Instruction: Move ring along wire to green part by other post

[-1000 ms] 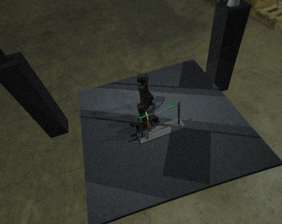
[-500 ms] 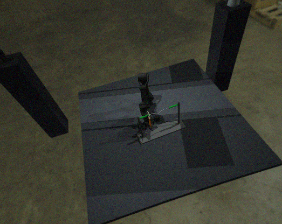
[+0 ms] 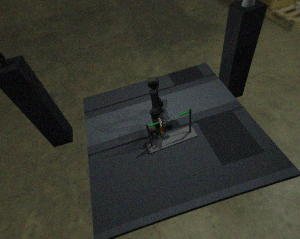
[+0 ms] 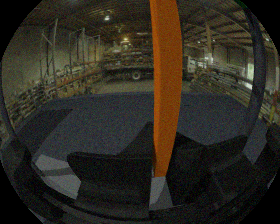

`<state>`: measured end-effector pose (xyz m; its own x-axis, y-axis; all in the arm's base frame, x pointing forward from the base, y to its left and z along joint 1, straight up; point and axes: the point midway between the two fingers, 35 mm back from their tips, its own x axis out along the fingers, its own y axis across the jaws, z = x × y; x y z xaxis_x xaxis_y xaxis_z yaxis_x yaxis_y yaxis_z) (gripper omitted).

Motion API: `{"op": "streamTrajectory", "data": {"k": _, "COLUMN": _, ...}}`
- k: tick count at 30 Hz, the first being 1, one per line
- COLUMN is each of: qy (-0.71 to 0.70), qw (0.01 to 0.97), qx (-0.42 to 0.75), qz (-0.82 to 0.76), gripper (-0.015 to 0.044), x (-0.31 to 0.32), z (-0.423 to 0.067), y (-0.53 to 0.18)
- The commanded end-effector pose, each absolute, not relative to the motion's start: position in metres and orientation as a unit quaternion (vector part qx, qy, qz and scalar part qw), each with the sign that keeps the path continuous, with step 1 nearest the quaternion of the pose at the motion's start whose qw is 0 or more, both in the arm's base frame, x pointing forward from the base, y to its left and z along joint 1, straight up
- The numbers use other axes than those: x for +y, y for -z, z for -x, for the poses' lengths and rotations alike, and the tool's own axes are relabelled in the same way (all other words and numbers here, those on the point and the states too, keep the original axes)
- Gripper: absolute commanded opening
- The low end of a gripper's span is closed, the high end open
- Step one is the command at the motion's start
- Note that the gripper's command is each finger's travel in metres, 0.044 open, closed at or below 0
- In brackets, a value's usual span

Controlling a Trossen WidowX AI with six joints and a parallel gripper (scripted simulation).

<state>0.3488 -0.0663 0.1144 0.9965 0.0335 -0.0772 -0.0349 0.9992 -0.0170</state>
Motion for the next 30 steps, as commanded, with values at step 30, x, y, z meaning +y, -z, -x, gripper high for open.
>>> {"op": "streamTrajectory", "data": {"k": 30, "qy": 0.131, "qw": 0.99, "qx": 0.033, "qz": 0.048, "gripper": -0.015, "x": -0.05, "z": -0.35, "y": -0.115}}
